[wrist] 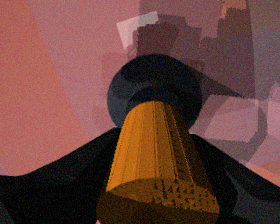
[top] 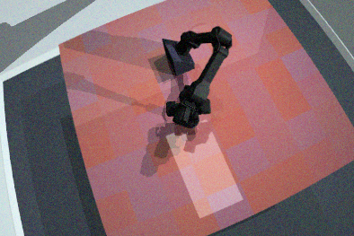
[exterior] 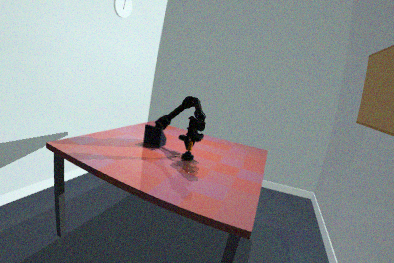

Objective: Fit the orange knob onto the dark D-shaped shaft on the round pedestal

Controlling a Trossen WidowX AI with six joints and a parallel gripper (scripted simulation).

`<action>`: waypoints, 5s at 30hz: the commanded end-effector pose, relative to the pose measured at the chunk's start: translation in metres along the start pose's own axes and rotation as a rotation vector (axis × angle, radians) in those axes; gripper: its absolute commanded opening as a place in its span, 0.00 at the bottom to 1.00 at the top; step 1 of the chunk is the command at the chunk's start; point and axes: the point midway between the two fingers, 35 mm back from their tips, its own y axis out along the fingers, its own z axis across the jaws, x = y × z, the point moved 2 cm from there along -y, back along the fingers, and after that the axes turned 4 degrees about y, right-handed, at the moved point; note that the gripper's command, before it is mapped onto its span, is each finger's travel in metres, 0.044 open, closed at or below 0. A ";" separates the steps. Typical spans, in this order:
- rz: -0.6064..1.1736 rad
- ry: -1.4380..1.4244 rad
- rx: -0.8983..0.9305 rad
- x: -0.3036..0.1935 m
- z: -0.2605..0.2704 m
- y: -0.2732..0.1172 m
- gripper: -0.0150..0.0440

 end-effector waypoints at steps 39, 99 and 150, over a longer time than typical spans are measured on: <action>-0.008 0.197 0.000 0.002 0.000 0.000 0.25; -0.008 0.406 0.001 0.003 -0.002 -0.004 0.25; -0.008 0.616 0.002 0.006 0.002 0.001 0.25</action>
